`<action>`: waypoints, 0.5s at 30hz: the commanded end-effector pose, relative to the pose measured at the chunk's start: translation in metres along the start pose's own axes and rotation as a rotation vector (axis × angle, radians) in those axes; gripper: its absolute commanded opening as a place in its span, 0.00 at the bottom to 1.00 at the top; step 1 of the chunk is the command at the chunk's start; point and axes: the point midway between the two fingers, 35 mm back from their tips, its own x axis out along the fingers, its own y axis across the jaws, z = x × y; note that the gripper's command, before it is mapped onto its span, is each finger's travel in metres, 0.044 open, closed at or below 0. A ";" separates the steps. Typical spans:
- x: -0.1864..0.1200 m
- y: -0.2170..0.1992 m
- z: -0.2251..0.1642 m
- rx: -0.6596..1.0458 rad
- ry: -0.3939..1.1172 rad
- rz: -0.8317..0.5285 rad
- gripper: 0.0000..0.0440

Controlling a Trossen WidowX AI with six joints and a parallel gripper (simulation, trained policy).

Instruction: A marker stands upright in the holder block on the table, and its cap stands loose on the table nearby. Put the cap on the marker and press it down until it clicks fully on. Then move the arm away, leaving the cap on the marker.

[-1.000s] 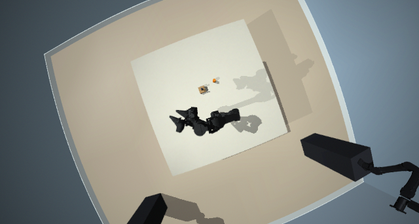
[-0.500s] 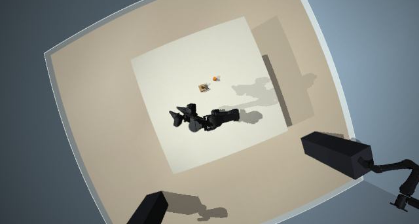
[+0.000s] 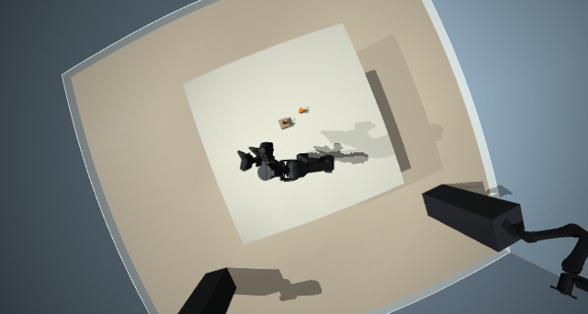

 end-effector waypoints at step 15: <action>0.025 -0.032 0.007 0.082 -0.008 -0.166 0.77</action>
